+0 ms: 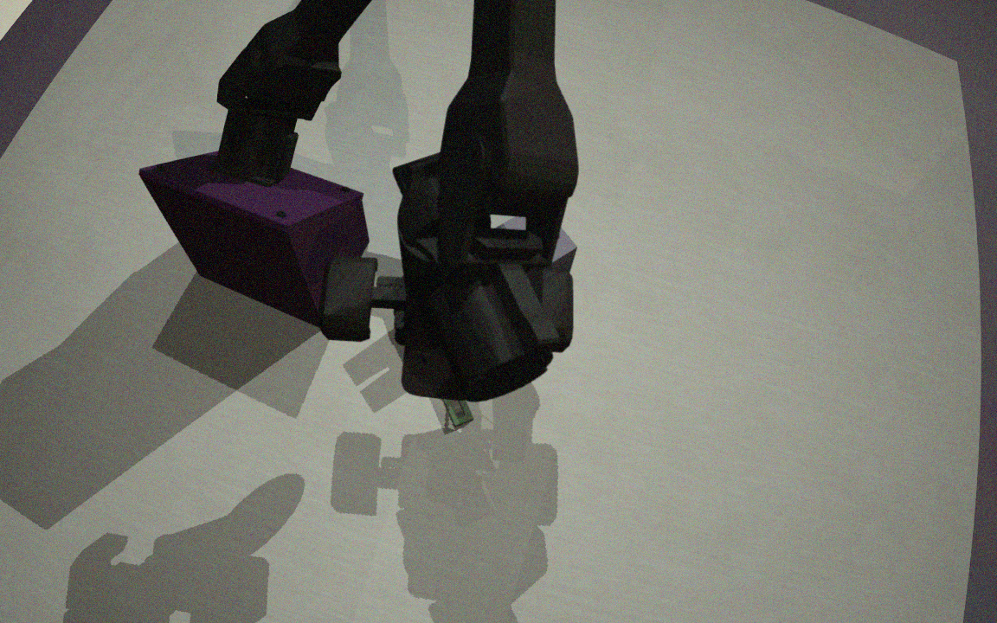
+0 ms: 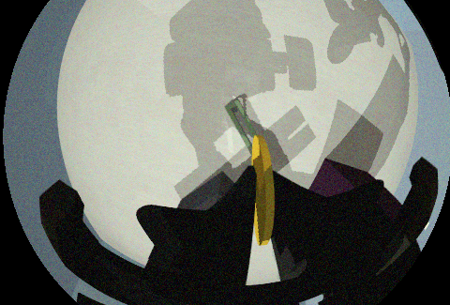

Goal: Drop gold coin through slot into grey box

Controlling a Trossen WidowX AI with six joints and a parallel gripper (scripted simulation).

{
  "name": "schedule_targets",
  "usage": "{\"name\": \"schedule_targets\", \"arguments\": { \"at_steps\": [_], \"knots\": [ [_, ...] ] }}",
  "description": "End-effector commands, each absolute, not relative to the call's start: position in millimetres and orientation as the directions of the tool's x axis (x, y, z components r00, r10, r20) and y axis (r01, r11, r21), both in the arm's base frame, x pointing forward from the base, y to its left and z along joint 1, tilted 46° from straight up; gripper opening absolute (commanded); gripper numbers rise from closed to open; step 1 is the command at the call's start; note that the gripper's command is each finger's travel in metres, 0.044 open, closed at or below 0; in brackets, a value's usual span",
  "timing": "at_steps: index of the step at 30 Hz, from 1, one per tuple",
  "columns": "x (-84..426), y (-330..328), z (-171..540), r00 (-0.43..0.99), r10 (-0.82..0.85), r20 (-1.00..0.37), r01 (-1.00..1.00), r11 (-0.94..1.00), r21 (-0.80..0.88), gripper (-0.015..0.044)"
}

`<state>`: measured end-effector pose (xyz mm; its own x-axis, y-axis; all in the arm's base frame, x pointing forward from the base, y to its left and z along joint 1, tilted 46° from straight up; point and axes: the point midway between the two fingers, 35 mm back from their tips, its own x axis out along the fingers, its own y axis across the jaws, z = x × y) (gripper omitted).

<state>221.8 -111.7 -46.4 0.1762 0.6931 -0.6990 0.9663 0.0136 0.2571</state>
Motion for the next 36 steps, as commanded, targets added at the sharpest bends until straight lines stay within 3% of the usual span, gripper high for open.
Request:
{"name": "schedule_targets", "arguments": {
  "at_steps": [1,12,23,36],
  "knots": [
    [219,-110,-45,0.171,0.694,-0.699,0.984,-0.092,0.150,0.0000],
    [217,-108,-44,0.171,0.694,-0.699,0.930,-0.347,-0.118,0.0000],
    [214,-107,-42,0.171,0.694,-0.699,0.749,-0.552,-0.365,0.0000],
    [220,-102,-34,0.171,0.692,-0.701,0.734,-0.565,-0.378,0.0000]
  ]
}}
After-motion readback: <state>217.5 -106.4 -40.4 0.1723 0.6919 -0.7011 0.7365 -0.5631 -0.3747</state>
